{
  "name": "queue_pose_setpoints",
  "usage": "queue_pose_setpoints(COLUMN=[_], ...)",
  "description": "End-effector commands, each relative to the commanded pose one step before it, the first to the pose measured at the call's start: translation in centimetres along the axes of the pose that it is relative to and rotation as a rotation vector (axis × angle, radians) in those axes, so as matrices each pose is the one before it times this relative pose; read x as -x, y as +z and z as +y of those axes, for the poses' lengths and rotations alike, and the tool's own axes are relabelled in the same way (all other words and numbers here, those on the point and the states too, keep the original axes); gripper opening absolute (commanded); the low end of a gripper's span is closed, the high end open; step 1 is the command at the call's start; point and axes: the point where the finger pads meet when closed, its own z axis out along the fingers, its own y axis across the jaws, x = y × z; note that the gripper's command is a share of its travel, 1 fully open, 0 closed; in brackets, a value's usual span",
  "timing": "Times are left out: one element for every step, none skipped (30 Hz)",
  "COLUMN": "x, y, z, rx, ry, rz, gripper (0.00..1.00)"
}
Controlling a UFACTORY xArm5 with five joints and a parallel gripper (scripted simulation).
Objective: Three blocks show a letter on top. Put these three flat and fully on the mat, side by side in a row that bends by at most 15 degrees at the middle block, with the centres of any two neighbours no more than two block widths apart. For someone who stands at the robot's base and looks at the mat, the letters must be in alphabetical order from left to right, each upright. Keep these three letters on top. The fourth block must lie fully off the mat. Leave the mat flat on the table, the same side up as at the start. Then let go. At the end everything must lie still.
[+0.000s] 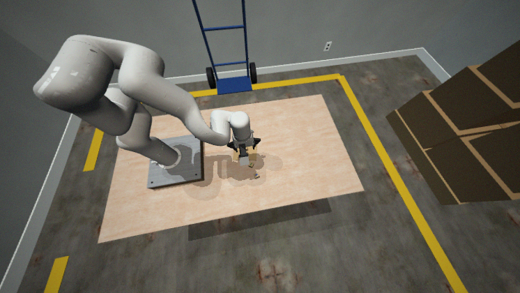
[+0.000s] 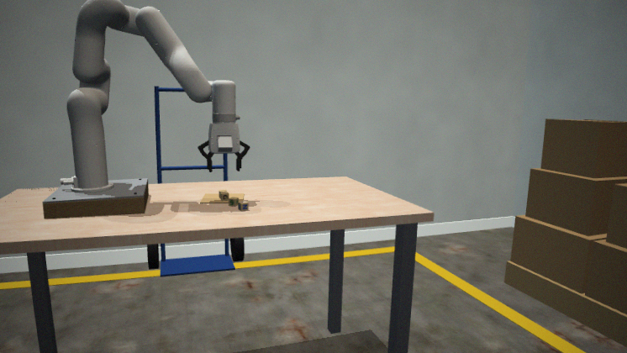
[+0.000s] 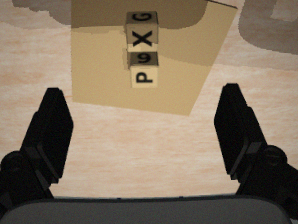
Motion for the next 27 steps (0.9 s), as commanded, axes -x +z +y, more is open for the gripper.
queue_pose_setpoints(x=[0.208, 0.023, 0.004, 0.000, 0.000, 0.000, 0.000, 0.000, 0.000, 0.000, 0.000, 0.000, 0.000, 0.000, 0.000, 0.000, 0.000, 0.000, 0.000, 0.000, 0.000, 0.000, 0.000, 0.000, 0.000, 0.000, 0.000], y=[0.382, 0.052, 0.009, 0.000, 0.000, 0.000, 0.000, 0.000, 0.000, 0.000, 0.000, 0.000, 0.000, 0.000, 0.000, 0.000, 0.000, 0.000, 0.000, 0.000, 0.000, 0.000, 0.000, 0.000, 0.000, 0.000, 0.000], z=[-0.011, 0.010, 0.002, 0.000, 0.000, 0.000, 0.000, 0.000, 0.000, 0.000, 0.000, 0.000, 0.000, 0.000, 0.000, 0.000, 0.000, 0.000, 0.000, 0.000, 0.000, 0.000, 0.000, 0.000, 0.000, 0.000, 0.000], rx=[-0.00264, 0.00000, 0.00000, 0.00000, 0.00000, 0.00000, 0.00000, 0.00000, 0.00000, 0.00000, 0.00000, 0.00000, 0.00000, 0.00000, 0.00000, 0.00000, 0.00000, 0.00000, 0.00000, 0.00000, 0.00000, 0.00000, 0.00000, 0.00000, 0.00000, 0.00000, 0.00000], ry=[0.00728, 0.00083, 0.00015, 0.00000, 0.00000, 0.00000, 0.00000, 0.00000, 0.00000, 0.00000, 0.00000, 0.00000, 0.00000, 0.00000, 0.00000, 0.00000, 0.00000, 0.00000, 0.00000, 0.00000, 0.00000, 0.00000, 0.00000, 0.00000, 0.00000, 0.00000, 0.00000], rz=[0.00030, 0.00001, 0.00000, 0.00000, 0.00000, 0.00000, 0.00000, 0.00000, 0.00000, 0.00000, 0.00000, 0.00000, 0.00000, 0.00000, 0.00000, 0.00000, 0.00000, 0.00000, 0.00000, 0.00000, 0.00000, 0.00000, 0.00000, 0.00000, 0.00000, 0.00000, 0.00000], gripper=[1.00, 1.00, 1.00, 0.48, 0.48, 0.48, 0.48, 0.48, 0.48, 0.48, 0.48, 0.48, 0.48, 0.48, 0.48, 0.48, 0.48, 0.48, 0.48, 0.48, 0.48, 0.48, 0.48, 0.48, 0.48, 0.48, 0.48])
